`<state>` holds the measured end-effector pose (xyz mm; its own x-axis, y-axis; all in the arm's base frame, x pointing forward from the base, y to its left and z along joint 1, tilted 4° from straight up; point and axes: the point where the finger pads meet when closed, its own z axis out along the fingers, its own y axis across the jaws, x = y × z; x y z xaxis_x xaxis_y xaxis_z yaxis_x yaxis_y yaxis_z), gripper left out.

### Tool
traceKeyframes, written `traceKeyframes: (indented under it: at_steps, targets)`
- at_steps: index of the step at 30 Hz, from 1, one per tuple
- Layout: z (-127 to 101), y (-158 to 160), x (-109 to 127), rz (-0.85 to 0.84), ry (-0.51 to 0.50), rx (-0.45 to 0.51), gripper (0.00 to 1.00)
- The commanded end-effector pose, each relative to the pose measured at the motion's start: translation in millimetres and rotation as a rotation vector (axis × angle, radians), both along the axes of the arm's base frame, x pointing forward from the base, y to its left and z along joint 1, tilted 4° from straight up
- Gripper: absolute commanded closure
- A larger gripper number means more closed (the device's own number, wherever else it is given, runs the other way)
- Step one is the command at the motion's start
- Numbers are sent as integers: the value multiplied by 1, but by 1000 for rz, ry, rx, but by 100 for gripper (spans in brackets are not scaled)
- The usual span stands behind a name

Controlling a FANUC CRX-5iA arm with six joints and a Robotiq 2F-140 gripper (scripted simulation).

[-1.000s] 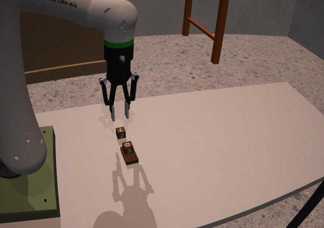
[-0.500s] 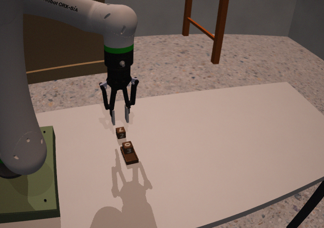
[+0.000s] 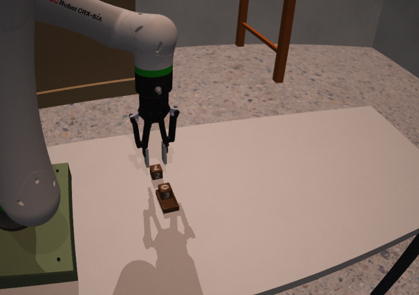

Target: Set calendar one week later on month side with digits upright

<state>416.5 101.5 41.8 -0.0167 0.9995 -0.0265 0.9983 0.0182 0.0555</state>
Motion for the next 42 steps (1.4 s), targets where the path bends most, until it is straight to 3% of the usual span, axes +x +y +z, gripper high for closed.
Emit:
traceKeyframes:
  at_steps: [1,42]
  targets:
    - [-2,0,0,0,0,0,71]
    - [-8,0,1,0,0,0,71]
